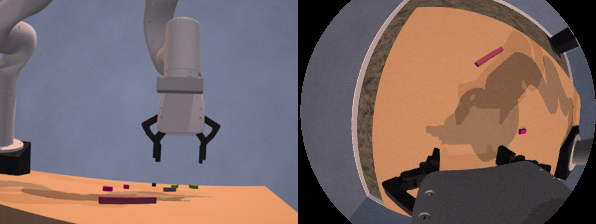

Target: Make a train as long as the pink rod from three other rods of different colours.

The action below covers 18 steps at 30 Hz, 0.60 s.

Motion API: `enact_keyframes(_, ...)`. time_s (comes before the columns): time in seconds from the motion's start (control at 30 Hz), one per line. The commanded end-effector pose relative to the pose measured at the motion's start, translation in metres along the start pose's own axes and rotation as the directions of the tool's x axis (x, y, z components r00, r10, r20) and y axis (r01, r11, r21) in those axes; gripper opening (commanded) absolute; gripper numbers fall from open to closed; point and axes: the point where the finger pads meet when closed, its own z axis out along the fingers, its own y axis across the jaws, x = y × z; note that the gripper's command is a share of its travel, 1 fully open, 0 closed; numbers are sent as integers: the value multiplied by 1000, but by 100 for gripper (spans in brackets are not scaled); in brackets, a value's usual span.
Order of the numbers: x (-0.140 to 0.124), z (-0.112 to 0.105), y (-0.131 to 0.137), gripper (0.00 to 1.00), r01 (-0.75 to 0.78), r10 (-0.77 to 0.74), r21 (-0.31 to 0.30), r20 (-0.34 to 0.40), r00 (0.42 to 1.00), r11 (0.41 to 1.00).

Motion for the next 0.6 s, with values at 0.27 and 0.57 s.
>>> enact_keyframes(0.27, 22, -2, -5, 100, -372, 372, 19, -13, 928, 928)
enact_keyframes(0.57, 36, -2, -8, 100, -582, 583, 22, -7, 813, 813)
